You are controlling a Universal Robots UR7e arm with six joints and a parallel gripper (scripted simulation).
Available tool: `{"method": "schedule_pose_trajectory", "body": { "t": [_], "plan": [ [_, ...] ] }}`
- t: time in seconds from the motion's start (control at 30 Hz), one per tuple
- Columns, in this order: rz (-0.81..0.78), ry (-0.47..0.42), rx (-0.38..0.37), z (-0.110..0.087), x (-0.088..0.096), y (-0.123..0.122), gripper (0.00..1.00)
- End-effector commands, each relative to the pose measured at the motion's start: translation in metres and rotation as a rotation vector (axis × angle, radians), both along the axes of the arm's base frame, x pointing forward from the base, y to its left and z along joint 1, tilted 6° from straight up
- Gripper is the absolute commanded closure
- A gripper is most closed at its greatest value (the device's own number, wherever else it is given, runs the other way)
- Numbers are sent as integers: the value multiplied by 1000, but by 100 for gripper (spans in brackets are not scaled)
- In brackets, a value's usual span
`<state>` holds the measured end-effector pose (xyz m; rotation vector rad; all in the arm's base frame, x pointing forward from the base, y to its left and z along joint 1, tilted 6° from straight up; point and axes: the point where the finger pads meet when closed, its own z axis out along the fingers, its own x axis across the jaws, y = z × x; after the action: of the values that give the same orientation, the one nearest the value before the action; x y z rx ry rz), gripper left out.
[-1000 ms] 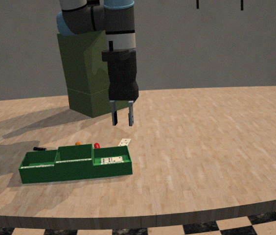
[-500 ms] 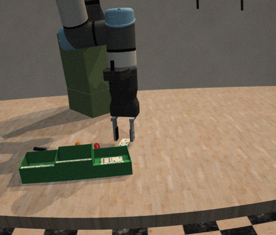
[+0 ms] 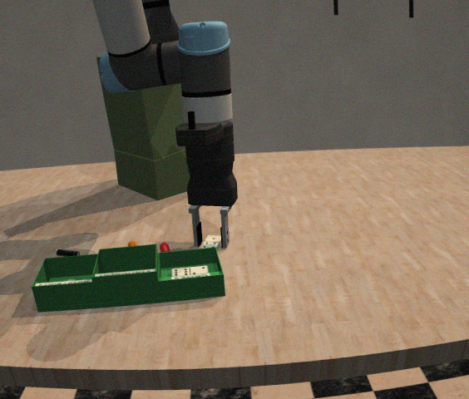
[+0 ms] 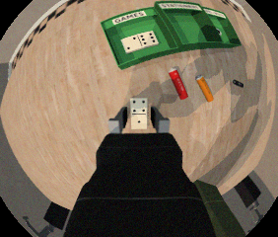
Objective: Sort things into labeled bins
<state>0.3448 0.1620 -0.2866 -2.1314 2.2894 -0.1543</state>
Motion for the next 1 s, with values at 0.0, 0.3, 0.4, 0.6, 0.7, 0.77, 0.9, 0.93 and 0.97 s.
{"method": "schedule_pose_trajectory", "body": {
  "t": [0.0, 0.3, 0.4, 0.6, 0.7, 0.77, 0.9, 0.93, 0.97],
  "plan": [
    [0, -3, 1, 0, 1, 0, 21],
    [0, -3, 1, 0, 1, 0, 51],
    [0, -3, 1, 0, 1, 0, 51],
    [0, -3, 1, 0, 1, 0, 51],
    [0, -3, 1, 0, 1, 0, 51],
    [0, -3, 1, 0, 1, 0, 51],
    [0, -3, 1, 0, 1, 0, 51],
    [0, -3, 1, 0, 1, 0, 51],
    [0, -3, 1, 0, 1, 0, 51]
  ]
}}
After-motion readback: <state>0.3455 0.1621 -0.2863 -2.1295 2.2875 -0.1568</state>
